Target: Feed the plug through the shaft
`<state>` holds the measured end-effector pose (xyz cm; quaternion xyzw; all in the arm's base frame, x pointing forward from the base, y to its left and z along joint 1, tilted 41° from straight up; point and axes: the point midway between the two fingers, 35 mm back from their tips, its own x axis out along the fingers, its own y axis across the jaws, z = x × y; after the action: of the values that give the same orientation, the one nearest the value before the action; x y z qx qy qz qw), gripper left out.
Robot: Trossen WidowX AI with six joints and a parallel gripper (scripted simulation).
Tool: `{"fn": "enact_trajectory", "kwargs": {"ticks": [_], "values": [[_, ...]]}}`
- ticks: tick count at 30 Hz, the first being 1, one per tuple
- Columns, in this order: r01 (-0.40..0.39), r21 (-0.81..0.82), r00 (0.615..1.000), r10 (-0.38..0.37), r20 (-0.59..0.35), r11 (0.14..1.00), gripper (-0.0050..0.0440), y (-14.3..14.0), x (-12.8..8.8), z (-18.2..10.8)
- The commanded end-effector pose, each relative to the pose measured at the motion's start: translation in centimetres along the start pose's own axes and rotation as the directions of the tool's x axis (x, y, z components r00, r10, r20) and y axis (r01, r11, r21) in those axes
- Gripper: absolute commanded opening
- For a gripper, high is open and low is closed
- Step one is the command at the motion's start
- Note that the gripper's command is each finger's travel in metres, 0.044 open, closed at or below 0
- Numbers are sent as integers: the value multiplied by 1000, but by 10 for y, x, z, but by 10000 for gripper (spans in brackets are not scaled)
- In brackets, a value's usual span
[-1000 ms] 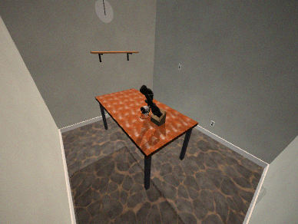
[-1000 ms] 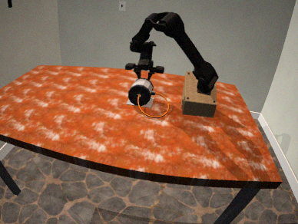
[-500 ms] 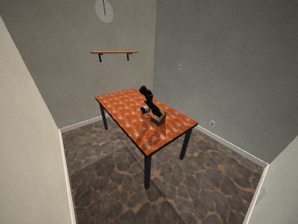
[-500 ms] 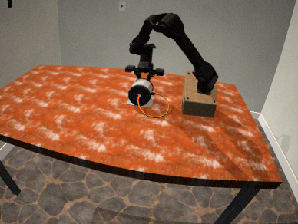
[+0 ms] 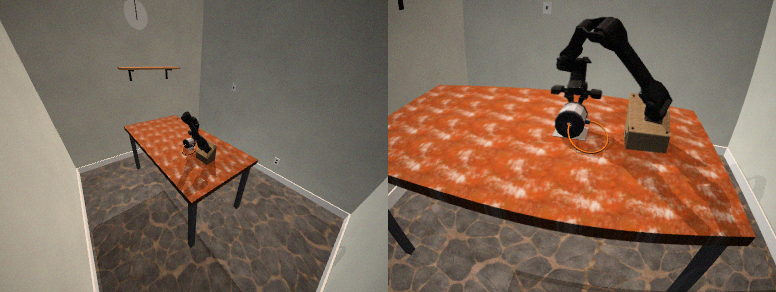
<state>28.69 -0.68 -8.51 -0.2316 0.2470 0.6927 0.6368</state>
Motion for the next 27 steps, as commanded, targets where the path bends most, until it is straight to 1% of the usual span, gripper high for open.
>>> {"fn": "enact_trajectory", "kwargs": {"ticks": [1, 13, 20, 22, 27], "values": [[1, -1, 1000, -1, 1, 1000, 0, 0, 0, -2], [2, 2, 1000, -2, 4, 1000, 0, 0, -7, -38], [2, 2, 1000, -2, 4, 1000, 0, 0, -7, -40], [7, 1, 1000, -7, 4, 1000, 0, 0, -7, -36], [6, 1, 1000, -6, 3, 1000, 0, -1, 6, -39]]}}
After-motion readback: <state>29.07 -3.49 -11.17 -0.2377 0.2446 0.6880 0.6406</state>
